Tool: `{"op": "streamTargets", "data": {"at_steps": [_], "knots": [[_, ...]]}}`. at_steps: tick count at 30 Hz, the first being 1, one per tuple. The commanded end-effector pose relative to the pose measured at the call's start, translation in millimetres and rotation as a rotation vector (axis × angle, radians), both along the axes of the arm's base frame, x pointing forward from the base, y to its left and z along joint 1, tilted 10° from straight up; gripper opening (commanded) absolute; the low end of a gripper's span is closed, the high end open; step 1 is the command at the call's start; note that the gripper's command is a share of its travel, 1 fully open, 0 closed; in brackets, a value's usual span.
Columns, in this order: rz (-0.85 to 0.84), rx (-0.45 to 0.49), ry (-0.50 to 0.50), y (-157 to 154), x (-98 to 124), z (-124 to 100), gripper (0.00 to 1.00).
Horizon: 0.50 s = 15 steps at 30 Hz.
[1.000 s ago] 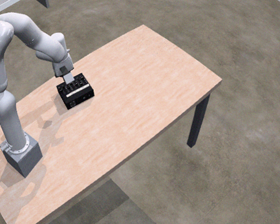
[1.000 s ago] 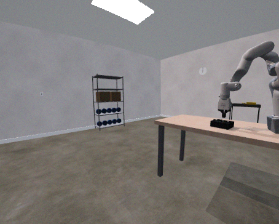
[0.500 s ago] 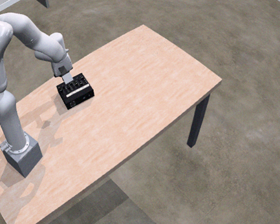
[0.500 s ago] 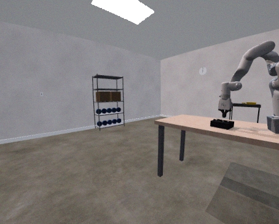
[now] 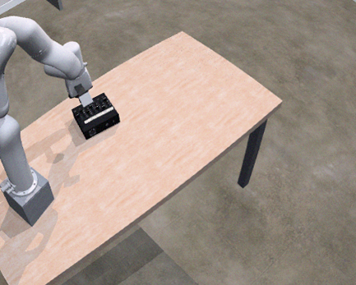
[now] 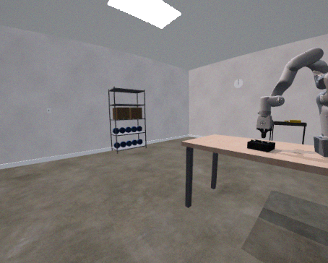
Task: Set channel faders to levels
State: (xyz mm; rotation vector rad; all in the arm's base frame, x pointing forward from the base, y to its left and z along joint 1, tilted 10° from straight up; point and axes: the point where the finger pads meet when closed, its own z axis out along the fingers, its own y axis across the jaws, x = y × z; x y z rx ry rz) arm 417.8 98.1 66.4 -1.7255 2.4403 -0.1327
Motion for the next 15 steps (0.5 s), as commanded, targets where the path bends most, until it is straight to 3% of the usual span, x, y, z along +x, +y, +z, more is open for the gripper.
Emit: {"op": "streamTargets", "data": {"at_steps": [1,15], "knots": [[0.0,0.001,-0.004,0.3,1.2,1.3,0.0],[0.0,0.001,-0.004,0.4,1.5,-0.1,0.0]]}}
